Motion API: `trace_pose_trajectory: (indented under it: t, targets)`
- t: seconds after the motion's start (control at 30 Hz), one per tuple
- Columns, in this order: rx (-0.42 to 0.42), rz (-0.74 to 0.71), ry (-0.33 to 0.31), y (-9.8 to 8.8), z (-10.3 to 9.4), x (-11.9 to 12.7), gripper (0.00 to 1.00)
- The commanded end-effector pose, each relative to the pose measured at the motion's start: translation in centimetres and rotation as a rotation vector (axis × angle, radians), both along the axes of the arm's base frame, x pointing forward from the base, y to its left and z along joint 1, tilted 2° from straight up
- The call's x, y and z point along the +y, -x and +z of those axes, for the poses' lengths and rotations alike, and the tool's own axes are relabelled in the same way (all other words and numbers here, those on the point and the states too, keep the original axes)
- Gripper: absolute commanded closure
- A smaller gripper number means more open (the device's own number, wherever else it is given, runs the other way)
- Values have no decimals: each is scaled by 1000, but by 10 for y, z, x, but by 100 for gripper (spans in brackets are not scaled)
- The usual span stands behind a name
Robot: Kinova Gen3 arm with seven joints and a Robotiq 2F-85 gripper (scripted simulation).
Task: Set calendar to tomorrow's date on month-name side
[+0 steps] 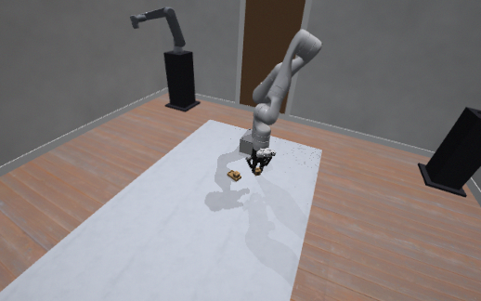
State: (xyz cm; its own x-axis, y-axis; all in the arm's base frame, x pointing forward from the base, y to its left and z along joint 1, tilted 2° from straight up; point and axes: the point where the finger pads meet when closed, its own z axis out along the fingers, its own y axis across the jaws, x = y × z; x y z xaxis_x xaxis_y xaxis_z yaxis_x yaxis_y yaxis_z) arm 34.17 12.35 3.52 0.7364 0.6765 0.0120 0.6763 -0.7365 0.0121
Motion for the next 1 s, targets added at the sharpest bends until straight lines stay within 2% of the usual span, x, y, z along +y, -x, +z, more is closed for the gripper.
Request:
trace_pose_trajectory:
  t: [0.0,0.17,0.23,0.53,0.97]
  targets:
    - [-3,55,-5,-4,2,-9,74]
    - [-5,244,-2,-7,2,-19,74]
    - [-5,244,-2,-7,2,-19,74]
    - [-12,490,3,-11,4,-31,74]
    - [-15,547,4,-13,4,-33,74]
